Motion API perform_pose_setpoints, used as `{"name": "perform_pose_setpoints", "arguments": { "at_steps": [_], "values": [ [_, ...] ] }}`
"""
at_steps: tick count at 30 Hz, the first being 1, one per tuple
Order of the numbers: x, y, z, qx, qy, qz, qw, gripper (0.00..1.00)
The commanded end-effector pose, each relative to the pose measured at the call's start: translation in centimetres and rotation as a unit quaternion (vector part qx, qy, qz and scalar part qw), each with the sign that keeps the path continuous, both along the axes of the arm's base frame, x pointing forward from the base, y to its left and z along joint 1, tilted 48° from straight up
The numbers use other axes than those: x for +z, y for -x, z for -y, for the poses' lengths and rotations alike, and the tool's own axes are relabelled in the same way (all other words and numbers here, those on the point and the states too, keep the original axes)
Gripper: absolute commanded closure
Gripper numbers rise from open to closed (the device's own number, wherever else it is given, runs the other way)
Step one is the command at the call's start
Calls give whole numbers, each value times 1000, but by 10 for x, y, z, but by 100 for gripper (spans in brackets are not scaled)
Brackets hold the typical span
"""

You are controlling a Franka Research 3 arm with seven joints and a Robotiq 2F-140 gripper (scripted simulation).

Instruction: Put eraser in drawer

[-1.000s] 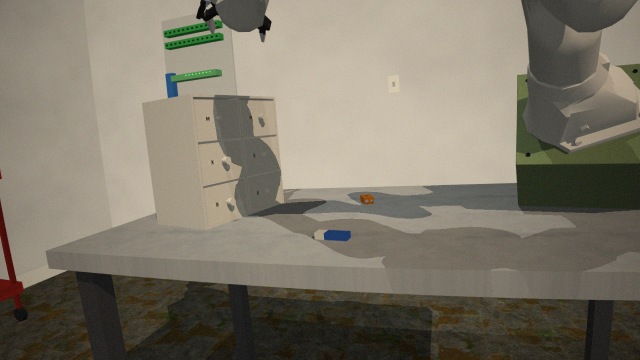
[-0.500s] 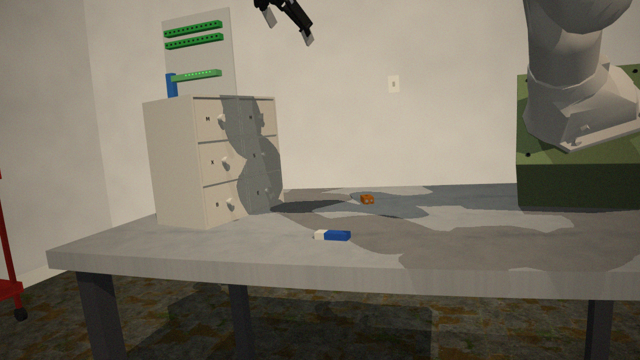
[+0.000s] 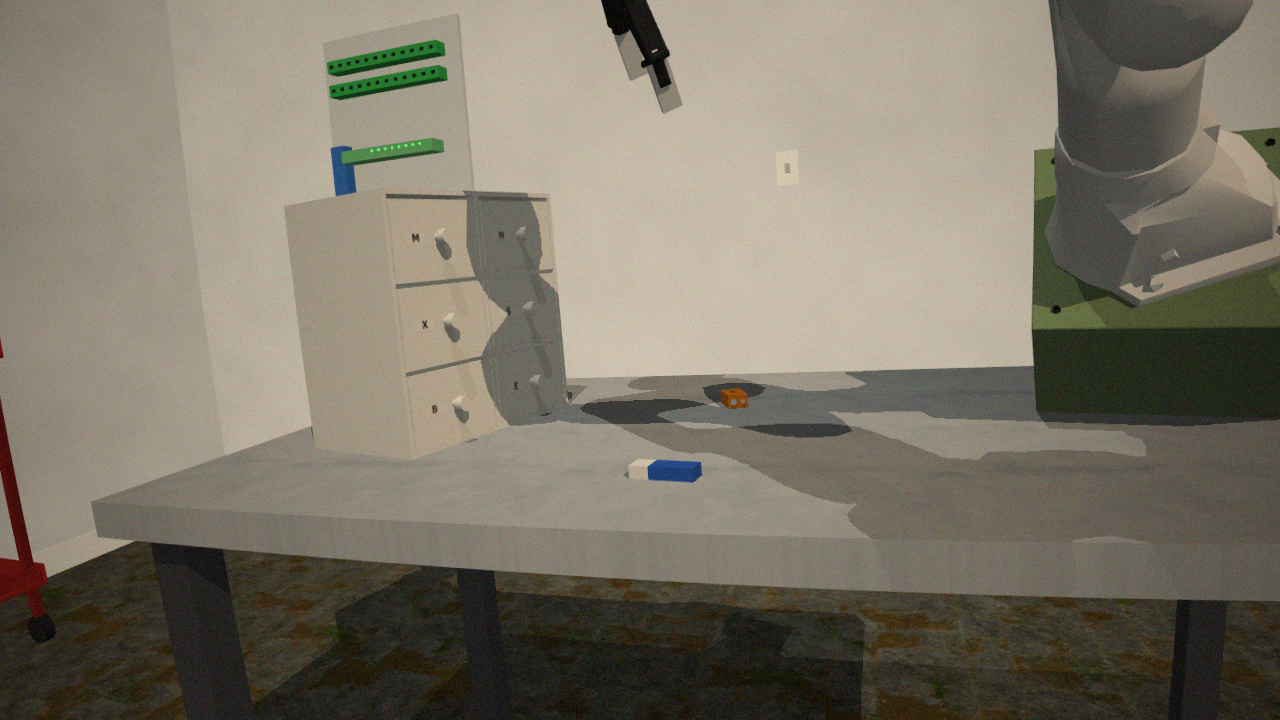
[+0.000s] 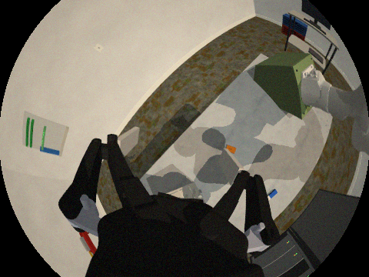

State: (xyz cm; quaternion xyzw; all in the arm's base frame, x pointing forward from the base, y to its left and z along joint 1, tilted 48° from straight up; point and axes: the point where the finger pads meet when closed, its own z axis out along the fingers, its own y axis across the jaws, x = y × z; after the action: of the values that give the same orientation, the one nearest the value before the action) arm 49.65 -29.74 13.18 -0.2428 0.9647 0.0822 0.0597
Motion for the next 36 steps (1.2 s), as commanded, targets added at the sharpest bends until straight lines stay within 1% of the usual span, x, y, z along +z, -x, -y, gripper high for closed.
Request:
{"name": "perform_pose_setpoints", "arguments": {
  "at_steps": [1,2,3,4,5,7,8,9,10,11,12,13,14,15,16,18,36],
  "values": [
    [-1,25,-31,-67,-83,-37,994,0],
    [6,38,-55,-89,-123,-40,988,0],
    [6,38,-55,-101,-139,-46,984,0],
    [6,38,-55,-101,-139,-46,984,0],
    [16,48,-76,-120,-176,-49,976,0],
    [16,48,-76,-120,-176,-49,976,0],
    [26,54,-94,-145,-224,-57,962,0],
    [26,54,-94,-148,-229,-59,960,0],
    [36,59,-108,-161,-259,-61,951,0],
    [36,59,-108,-164,-263,-63,949,0],
    [44,62,-119,-175,-289,-65,939,0],
    [44,62,-119,-175,-289,-65,939,0],
    [51,64,-127,-182,-308,-67,931,0],
    [51,64,-127,-182,-308,-67,931,0],
    [56,65,-132,-187,-321,-68,926,0],
    [60,66,-136,-190,-330,-69,922,0],
    [60,66,-136,-190,-331,-69,922,0]
  ]
}}
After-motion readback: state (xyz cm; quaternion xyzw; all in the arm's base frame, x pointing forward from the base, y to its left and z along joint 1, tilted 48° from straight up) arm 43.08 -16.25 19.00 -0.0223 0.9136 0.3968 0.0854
